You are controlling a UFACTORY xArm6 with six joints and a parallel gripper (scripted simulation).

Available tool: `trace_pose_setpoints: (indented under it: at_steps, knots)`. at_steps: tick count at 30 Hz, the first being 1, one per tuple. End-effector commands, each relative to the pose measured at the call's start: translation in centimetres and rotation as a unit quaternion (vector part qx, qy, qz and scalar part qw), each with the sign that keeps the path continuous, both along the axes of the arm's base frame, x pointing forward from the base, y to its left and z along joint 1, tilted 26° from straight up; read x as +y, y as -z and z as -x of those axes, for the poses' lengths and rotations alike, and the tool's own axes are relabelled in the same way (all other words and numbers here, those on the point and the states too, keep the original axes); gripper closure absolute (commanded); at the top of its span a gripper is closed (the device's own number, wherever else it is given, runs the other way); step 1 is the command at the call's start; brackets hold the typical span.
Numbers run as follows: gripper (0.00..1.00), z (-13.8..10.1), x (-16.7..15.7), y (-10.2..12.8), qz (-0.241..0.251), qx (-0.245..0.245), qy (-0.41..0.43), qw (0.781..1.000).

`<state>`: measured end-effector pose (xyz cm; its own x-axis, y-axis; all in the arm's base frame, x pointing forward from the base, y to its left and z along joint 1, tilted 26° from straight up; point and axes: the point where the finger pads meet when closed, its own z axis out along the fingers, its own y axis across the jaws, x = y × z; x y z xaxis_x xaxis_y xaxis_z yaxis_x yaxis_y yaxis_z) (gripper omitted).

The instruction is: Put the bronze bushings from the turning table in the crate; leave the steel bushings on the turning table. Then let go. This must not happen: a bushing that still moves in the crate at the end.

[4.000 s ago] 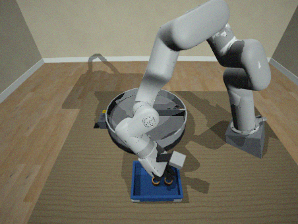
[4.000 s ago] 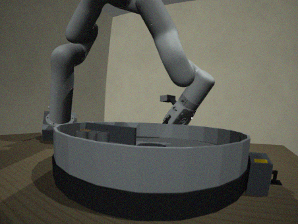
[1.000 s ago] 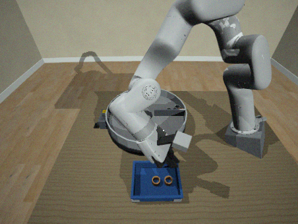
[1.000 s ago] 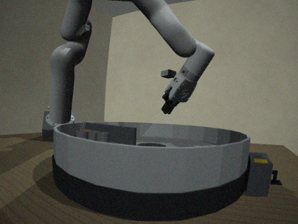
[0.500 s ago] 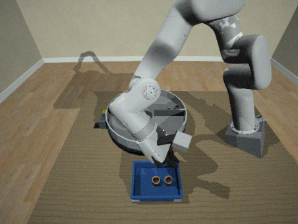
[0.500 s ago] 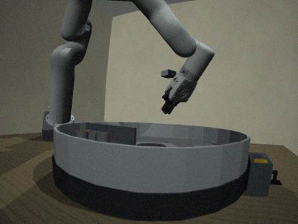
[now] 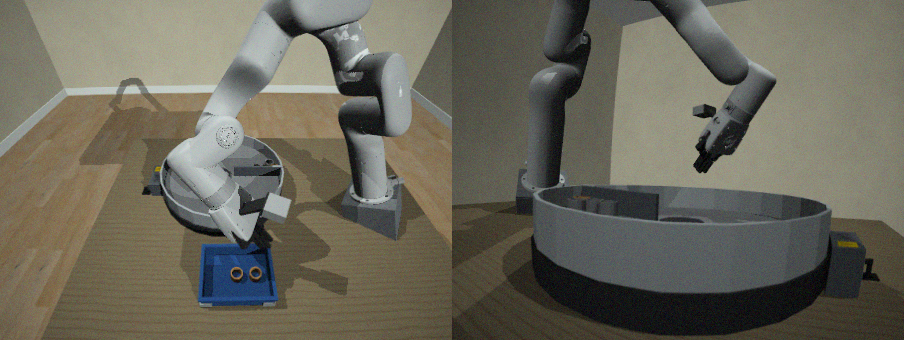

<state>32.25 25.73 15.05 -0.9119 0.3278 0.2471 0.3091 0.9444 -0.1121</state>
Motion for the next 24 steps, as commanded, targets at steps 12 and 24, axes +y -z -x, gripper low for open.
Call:
trace_pose_setpoints:
  at_steps: [12,24]
  knots:
    - [0.90,1.8,-12.1,-2.5,0.047,0.029,-0.112,0.992]
    - [0.90,3.4,-22.6,-4.5,0.088,0.054,-0.209,0.972]
